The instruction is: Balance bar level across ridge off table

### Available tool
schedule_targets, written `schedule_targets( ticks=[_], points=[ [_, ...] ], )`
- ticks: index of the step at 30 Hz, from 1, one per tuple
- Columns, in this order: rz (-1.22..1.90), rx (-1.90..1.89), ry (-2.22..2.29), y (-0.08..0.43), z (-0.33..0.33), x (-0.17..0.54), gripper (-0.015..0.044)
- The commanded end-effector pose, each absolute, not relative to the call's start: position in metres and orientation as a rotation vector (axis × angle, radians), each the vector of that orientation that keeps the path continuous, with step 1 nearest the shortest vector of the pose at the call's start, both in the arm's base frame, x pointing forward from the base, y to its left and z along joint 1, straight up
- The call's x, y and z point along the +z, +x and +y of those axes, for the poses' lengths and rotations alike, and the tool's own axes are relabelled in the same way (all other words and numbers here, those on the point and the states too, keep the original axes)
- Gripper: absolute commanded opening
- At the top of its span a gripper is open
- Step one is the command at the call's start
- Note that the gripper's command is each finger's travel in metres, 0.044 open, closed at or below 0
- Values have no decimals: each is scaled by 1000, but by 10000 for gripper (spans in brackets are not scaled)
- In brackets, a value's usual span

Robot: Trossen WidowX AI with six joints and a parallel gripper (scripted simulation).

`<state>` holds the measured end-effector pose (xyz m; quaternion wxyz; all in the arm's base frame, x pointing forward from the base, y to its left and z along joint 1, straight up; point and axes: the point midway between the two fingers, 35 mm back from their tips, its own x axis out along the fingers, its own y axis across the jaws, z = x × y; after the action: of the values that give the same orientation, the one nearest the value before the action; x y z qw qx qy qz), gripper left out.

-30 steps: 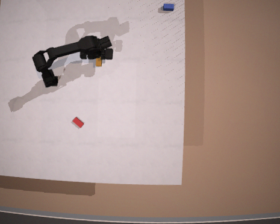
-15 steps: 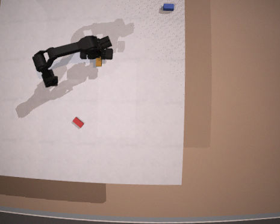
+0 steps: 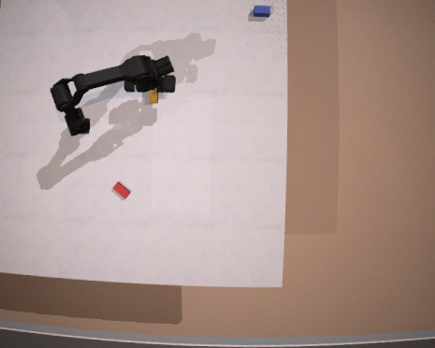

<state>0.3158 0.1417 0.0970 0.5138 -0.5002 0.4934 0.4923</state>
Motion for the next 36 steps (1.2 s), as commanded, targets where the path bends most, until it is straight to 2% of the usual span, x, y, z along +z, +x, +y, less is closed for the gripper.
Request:
schedule_targets(
  ticks=[1, 8, 14, 15, 36],
  points=[
    [1186, 1184, -1202, 316, 142, 97, 0],
    [1186, 1184, -1202, 316, 142, 97, 0],
    [1186, 1184, -1202, 316, 142, 97, 157],
    [1186, 1184, -1202, 316, 142, 97, 167],
    [1186, 1184, -1202, 316, 142, 97, 169]
  ],
)
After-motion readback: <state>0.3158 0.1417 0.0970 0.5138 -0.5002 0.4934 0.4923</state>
